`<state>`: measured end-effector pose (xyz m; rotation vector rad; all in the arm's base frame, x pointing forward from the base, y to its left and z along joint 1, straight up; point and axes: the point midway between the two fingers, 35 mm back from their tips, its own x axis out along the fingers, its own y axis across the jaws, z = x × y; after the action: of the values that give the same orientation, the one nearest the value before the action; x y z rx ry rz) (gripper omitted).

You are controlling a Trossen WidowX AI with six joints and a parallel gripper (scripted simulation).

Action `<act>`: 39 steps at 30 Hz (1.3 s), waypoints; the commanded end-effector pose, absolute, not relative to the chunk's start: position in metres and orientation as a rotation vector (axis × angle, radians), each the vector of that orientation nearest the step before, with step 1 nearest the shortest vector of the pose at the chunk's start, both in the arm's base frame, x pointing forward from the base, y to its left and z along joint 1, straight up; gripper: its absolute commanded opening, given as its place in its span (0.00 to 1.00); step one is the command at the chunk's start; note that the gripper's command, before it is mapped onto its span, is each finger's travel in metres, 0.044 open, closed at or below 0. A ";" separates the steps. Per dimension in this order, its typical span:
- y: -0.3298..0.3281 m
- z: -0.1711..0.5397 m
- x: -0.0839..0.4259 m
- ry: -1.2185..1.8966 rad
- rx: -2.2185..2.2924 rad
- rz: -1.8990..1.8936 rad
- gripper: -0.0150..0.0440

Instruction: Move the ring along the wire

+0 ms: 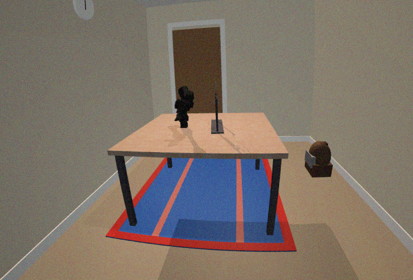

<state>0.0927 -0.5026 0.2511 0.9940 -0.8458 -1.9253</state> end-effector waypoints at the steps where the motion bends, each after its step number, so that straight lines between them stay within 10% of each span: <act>1: -0.503 0.251 0.093 -0.842 0.995 -1.923 0.89; 9: -0.502 0.215 0.123 -0.594 1.011 -1.734 0.53; 39: -0.306 0.106 0.234 0.061 0.405 -0.482 0.53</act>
<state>0.2301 -0.3423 0.1123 0.5040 0.0365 -0.6257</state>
